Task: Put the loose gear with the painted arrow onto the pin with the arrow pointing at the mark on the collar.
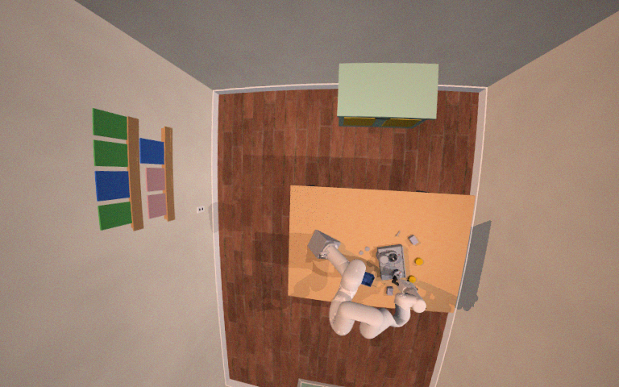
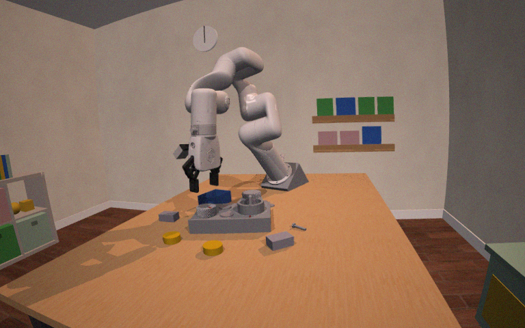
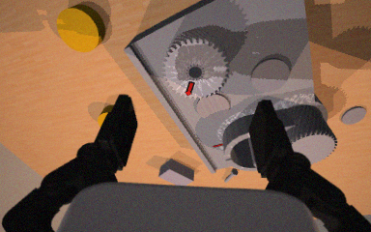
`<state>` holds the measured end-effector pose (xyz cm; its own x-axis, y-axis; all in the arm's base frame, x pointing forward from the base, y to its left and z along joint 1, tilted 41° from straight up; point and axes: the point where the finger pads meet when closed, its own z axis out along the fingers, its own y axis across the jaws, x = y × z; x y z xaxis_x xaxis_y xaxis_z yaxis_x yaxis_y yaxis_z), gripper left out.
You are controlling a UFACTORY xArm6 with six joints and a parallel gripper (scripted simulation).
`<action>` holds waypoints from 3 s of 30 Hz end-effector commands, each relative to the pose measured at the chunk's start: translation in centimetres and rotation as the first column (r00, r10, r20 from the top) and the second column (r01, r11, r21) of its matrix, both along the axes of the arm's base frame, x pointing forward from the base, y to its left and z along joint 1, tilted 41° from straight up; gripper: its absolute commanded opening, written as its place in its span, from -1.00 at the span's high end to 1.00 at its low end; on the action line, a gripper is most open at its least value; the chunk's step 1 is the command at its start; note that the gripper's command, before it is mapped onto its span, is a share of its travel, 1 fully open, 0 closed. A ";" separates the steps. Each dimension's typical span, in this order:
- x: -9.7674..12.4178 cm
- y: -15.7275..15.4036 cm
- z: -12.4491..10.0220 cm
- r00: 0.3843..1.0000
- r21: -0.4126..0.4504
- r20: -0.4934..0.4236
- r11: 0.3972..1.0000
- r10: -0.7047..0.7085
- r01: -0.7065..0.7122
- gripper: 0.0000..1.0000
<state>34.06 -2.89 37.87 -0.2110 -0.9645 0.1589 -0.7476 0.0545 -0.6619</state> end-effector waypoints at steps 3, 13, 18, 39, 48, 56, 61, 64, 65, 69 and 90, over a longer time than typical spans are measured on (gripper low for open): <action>0.0 0.0 0.2 0.949 -0.201 -0.124 0.929 0.290 -0.311 -1.00; 0.0 0.0 0.2 0.755 -0.387 -0.355 0.648 0.551 -0.656 -1.00; 0.0 0.0 0.2 0.672 -0.403 -0.424 0.538 0.608 -0.741 -1.00; 0.0 0.0 0.2 0.670 -0.403 -0.425 0.536 0.608 -0.742 -0.86; 0.0 0.0 0.2 0.670 -0.403 -0.425 0.536 0.608 -0.742 -0.86; 0.0 0.0 0.2 0.670 -0.403 -0.425 0.536 0.608 -0.742 -0.86; 0.0 0.0 0.2 0.670 -0.403 -0.425 0.536 0.608 -0.742 -0.86; 0.0 0.0 0.1 0.670 -0.403 -0.425 0.536 0.609 -0.742 -0.86; 0.1 0.0 0.1 0.670 -0.403 -0.425 0.536 0.609 -0.742 -0.86; 0.2 0.0 0.0 0.670 -0.403 -0.425 0.536 0.609 -0.742 -0.86; 1.3 -0.4 -1.4 0.670 -0.403 -0.425 0.535 0.609 -0.742 -0.86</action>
